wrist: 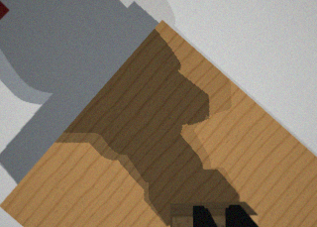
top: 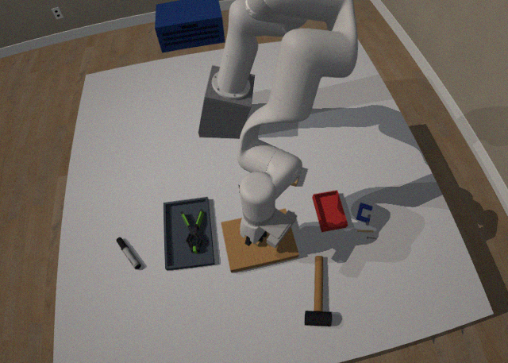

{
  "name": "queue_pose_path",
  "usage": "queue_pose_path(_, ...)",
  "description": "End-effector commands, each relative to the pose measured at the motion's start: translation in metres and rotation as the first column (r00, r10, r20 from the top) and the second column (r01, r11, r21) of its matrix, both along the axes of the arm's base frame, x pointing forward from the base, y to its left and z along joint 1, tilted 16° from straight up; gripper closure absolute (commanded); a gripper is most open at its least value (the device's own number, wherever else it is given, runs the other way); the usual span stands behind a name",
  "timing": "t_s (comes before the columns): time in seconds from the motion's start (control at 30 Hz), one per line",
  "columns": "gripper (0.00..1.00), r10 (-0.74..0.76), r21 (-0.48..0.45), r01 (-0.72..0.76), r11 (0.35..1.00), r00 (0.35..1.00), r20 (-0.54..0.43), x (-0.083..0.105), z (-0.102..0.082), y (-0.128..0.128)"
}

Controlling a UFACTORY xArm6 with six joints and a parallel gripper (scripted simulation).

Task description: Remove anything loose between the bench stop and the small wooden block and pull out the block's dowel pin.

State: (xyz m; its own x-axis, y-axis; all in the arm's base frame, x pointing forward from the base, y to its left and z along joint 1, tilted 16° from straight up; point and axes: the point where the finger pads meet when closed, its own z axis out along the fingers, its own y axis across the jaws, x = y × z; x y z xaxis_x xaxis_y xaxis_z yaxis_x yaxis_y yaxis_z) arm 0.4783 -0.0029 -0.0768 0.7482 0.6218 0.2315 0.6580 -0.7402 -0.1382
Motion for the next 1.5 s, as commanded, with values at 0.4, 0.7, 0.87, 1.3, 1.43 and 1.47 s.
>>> queue_pose_path(0.4,1.00,-0.071,0.005,0.071,0.997,0.997,-0.014,-0.004,0.001,0.000)
queue_pose_path(0.7,1.00,-0.140,0.010,0.140,0.990,0.990,-0.033,-0.010,0.001,0.001)
queue_pose_path(0.87,1.00,-0.200,0.013,0.201,0.980,0.978,-0.050,-0.015,0.001,0.002)
queue_pose_path(1.3,1.00,-0.349,0.015,0.352,0.936,0.932,-0.094,-0.029,0.000,0.003)
queue_pose_path(1.43,1.00,-0.403,0.014,0.407,0.913,0.909,-0.111,-0.034,-0.001,0.004)
queue_pose_path(1.47,1.00,-0.416,0.014,0.420,0.907,0.902,-0.115,-0.035,-0.001,0.004)
